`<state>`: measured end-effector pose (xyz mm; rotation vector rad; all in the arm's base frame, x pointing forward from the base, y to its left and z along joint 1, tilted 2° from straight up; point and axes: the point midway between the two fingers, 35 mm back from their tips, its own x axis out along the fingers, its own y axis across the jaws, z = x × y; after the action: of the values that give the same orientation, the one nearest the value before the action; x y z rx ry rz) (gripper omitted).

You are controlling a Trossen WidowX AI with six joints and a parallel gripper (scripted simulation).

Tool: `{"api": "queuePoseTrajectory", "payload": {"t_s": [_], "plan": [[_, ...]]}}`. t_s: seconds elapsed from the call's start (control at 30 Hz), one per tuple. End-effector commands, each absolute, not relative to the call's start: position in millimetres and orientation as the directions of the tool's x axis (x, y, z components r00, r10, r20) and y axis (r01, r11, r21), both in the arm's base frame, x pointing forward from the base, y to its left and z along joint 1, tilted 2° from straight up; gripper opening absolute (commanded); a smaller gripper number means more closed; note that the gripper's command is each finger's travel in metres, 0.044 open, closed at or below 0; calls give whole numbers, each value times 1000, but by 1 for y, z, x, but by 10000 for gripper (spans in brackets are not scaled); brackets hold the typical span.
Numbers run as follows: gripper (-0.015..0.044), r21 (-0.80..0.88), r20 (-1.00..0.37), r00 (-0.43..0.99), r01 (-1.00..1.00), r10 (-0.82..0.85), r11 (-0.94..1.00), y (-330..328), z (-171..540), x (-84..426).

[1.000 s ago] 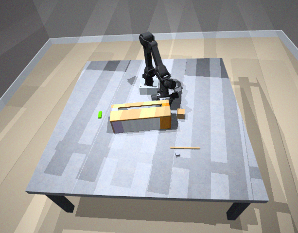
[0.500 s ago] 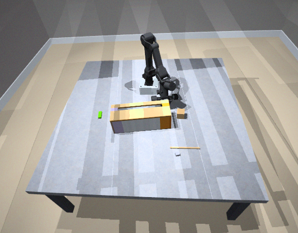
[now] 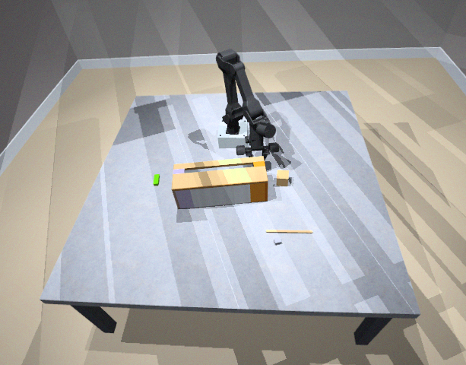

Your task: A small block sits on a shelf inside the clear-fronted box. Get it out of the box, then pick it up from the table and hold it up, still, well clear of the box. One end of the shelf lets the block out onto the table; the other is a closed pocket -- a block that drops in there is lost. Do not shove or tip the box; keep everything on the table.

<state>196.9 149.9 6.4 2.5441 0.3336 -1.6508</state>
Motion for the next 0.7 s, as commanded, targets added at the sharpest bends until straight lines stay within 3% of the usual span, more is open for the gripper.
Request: {"api": "queuePoseTrajectory", "payload": {"t_s": [0.0, 0.3, 0.67], "plan": [[0, -52, -904, 402, 235, 145, -971, 151, 26, 199], [0, -59, -903, 400, 252, 159, -966, 151, 46, 197], [0, -97, -883, 380, 428, 277, -899, 171, 93, 199]]}}
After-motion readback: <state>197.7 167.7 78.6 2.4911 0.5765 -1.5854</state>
